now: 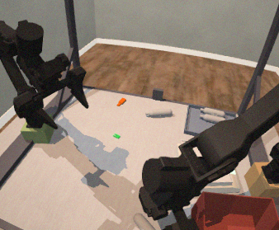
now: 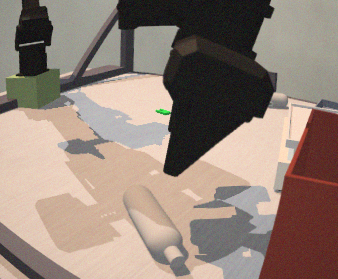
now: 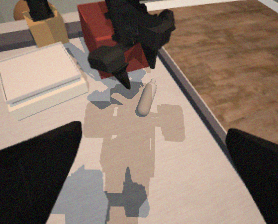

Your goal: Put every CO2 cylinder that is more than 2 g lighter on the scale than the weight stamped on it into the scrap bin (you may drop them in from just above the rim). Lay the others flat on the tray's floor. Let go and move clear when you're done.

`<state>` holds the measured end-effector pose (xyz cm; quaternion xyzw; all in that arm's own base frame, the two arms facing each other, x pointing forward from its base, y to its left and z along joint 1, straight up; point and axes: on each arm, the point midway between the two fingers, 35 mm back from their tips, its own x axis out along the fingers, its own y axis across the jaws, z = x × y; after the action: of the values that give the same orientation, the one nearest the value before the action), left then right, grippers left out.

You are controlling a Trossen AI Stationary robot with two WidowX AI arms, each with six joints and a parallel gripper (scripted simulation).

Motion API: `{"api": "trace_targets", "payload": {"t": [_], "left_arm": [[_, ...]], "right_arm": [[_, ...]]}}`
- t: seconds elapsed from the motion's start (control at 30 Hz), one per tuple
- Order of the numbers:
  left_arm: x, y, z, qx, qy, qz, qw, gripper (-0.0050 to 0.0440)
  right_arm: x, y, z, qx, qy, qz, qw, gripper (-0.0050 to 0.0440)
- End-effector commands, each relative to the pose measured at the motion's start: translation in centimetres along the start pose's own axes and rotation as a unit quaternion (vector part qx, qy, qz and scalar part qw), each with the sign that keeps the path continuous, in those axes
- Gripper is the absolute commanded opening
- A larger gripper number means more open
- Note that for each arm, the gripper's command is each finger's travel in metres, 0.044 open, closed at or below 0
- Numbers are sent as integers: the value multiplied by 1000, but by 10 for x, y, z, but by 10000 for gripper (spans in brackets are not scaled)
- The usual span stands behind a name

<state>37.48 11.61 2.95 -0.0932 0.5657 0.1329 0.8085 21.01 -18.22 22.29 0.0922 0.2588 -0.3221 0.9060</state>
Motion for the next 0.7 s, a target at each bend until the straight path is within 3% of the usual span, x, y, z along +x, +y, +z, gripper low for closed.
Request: {"api": "trace_targets", "payload": {"t": [0.0, 0.13, 0.37, 0.43, 0.67], "left_arm": [[-5, 1, 11, -20, -12, 1, 1000, 344], [-5, 2, 19, -102, -10, 6, 995, 254], [-4, 4, 36, -285, -6, 16, 958, 254], [-4, 4, 36, -285, -6, 16, 958, 254], [-2, 14, 44, -462, 7, 31, 887, 254]], "right_arm": [[-2, 0, 4, -1, -6, 0, 1000, 440], [-2, 0, 4, -1, -6, 0, 1000, 440], [-2, 0, 4, -1, -6, 0, 1000, 440], [-2, 0, 4, -1, -6, 0, 1000, 440], [-2, 0, 4, -1, -6, 0, 1000, 440]]}}
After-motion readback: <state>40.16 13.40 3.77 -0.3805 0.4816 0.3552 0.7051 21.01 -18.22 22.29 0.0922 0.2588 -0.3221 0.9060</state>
